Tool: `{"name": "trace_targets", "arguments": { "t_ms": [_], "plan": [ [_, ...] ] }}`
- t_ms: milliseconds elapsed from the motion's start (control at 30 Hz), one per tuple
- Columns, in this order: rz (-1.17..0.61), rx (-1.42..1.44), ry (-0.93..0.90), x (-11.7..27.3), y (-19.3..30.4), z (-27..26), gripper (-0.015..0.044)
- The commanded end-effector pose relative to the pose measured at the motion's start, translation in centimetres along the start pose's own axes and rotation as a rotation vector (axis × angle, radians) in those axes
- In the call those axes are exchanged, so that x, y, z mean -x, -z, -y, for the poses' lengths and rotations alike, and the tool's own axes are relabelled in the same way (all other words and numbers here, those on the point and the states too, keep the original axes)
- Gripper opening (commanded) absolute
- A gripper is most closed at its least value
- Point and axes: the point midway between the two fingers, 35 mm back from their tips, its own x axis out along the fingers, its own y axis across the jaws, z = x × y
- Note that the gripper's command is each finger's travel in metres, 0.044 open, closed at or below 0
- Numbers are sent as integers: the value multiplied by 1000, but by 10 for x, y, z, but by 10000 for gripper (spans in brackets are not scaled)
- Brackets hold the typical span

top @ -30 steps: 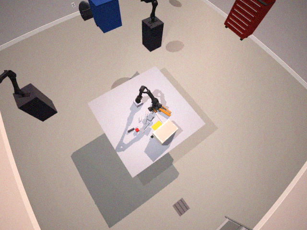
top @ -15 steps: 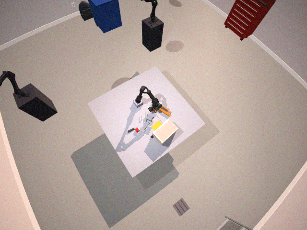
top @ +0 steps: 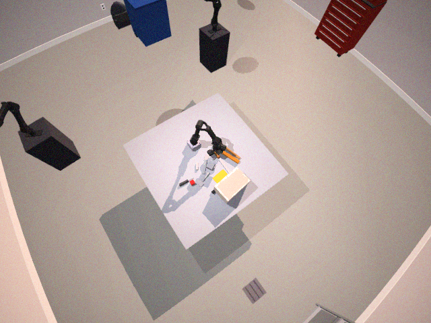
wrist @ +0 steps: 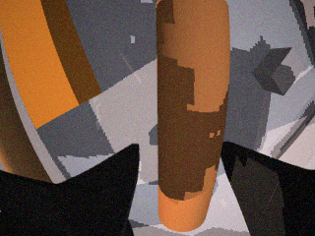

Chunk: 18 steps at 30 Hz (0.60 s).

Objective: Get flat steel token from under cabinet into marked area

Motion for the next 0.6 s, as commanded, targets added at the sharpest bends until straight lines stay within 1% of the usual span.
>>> {"name": "trace_targets", "arguments": {
  "t_ms": [0, 33, 333, 467, 567],
  "plan": [
    [0, 0, 0, 0, -1, 0, 191],
    [0, 0, 0, 0, -1, 0, 165],
    [0, 0, 0, 0, -1, 0, 105],
    [0, 0, 0, 0, -1, 0, 0],
    [1, -1, 0, 1, 0, -2, 0]
  ]
}}
